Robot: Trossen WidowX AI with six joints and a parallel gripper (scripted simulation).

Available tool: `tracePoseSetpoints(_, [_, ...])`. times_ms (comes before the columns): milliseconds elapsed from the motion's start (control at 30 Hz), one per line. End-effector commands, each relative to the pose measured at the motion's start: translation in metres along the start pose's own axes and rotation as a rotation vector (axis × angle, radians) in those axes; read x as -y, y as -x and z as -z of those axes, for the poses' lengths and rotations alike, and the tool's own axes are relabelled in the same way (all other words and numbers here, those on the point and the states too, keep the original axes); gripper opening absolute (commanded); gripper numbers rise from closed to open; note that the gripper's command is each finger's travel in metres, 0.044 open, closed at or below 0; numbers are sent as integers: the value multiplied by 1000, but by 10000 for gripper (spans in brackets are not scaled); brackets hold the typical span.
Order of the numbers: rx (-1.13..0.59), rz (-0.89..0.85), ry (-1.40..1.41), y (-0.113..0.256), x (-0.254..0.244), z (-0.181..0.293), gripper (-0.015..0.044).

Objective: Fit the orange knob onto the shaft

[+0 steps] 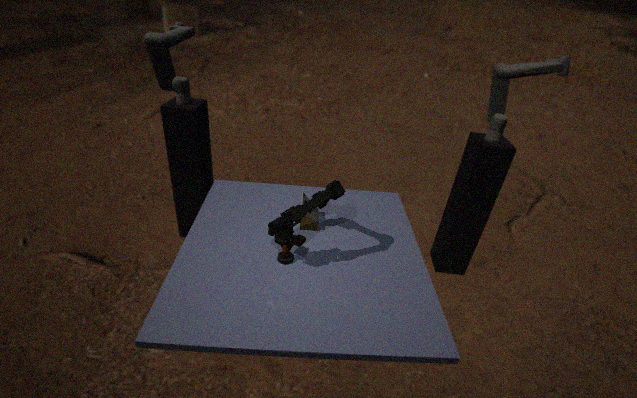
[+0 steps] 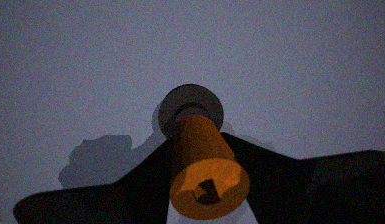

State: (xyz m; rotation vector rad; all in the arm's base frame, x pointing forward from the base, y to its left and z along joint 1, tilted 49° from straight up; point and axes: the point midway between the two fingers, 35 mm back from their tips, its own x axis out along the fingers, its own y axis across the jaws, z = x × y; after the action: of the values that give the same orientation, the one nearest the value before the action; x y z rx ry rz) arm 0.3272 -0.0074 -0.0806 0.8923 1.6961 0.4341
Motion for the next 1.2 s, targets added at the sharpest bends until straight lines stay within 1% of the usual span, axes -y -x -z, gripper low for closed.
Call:
tracePoseSetpoints(0, [7,0,-1,1,1,-1,0])
tracePoseSetpoints(467, [6,0,-1,-3,1,1,0])
tracePoseSetpoints(667, [6,0,-1,2,0,2,0])
tracePoseSetpoints(767, [6,-1,-55,2,0,2,0])
tracePoseSetpoints(900, [6,-1,-200,3,-1,2,0])
tracePoseSetpoints(1167, [7,-1,-211,3,-1,-1,0])
